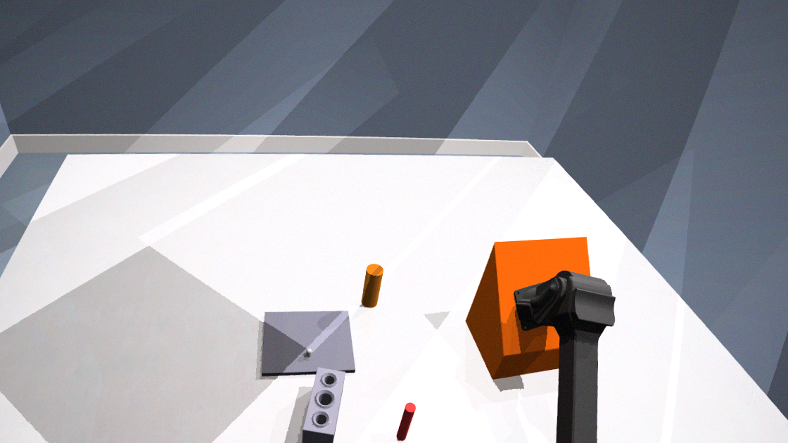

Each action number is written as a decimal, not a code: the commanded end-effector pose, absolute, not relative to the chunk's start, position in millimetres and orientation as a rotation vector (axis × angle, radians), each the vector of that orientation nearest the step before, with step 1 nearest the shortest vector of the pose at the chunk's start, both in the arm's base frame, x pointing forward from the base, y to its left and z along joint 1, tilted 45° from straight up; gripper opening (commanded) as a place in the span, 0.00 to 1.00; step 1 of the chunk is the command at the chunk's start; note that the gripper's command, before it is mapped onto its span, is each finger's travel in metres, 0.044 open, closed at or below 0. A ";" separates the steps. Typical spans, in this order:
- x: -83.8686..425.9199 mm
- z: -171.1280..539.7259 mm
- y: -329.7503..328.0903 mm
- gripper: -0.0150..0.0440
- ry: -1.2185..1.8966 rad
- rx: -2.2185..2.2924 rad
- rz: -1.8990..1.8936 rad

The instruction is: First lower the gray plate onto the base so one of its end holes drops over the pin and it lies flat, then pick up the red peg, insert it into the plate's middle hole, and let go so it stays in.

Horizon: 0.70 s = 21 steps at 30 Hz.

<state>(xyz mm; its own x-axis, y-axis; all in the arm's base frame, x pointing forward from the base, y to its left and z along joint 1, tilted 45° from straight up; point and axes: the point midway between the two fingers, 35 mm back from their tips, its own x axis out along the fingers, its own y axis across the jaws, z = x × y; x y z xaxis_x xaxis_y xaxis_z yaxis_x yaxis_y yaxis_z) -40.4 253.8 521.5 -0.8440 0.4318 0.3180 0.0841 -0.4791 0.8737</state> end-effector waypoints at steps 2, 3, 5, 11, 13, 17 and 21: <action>-41.7 523.0 252.0 1.00 1.461 0.762 2.427; -45.8 527.5 246.2 1.00 1.431 0.764 2.459; -60.1 543.0 223.7 1.00 1.318 0.773 2.575; -96.6 583.4 136.8 1.00 0.920 0.830 2.932; -104.7 591.5 104.6 1.00 0.779 0.856 3.040; -113.6 601.1 37.4 1.00 0.480 0.924 3.239; -111.9 602.8 -30.3 1.00 0.163 1.017 3.408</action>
<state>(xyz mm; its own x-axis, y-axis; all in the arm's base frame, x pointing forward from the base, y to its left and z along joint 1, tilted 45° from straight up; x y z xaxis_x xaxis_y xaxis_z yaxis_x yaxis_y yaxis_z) -114.1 15.0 602.8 -0.8027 -0.2373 0.5472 0.3559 -0.9268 0.1202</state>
